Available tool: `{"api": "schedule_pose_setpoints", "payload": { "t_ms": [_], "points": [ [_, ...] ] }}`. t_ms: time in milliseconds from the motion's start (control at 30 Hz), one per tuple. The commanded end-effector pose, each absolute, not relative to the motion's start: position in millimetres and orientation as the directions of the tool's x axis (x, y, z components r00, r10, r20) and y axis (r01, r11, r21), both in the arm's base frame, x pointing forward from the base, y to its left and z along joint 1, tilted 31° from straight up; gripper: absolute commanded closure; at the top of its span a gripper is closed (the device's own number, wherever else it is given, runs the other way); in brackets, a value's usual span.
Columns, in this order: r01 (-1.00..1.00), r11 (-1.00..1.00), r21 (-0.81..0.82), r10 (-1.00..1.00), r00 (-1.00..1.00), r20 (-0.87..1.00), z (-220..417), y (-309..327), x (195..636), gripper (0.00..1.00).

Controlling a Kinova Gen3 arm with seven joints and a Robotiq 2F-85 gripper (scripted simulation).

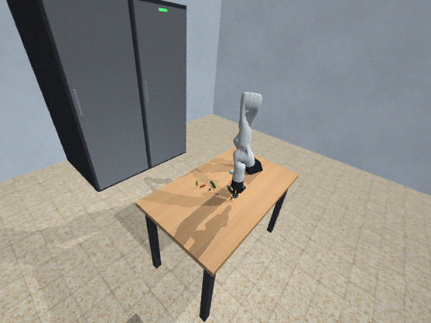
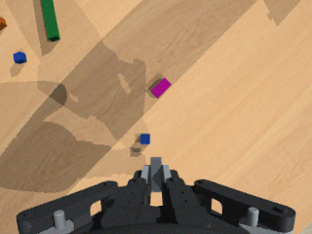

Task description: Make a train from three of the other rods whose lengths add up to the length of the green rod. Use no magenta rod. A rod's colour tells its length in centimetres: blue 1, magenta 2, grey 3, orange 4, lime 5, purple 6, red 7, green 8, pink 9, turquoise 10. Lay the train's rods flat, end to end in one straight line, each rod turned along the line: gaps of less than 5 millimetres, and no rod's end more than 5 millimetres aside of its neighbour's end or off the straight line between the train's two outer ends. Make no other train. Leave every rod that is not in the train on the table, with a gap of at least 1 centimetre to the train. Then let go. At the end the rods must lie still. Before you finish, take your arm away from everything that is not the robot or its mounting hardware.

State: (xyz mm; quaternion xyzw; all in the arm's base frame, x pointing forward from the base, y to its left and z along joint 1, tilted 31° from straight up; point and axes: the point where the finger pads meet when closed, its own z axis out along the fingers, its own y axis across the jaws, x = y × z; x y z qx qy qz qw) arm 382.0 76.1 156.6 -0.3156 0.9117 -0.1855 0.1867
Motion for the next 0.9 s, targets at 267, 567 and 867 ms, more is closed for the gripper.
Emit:
{"api": "schedule_pose_setpoints", "payload": {
  "t_ms": [267, 567, 867],
  "points": [
    [-0.492, 0.739, -0.460, -0.630, -0.745, -0.217, 141.9, 61.0, 391.0, 0.95],
    [-0.492, 0.739, -0.460, -0.630, -0.745, -0.217, 141.3, 60.9, 391.5, 0.95],
    [-0.492, 0.739, -0.460, -0.630, -0.745, -0.217, 141.3, 60.8, 391.5, 0.95]
  ]
}}
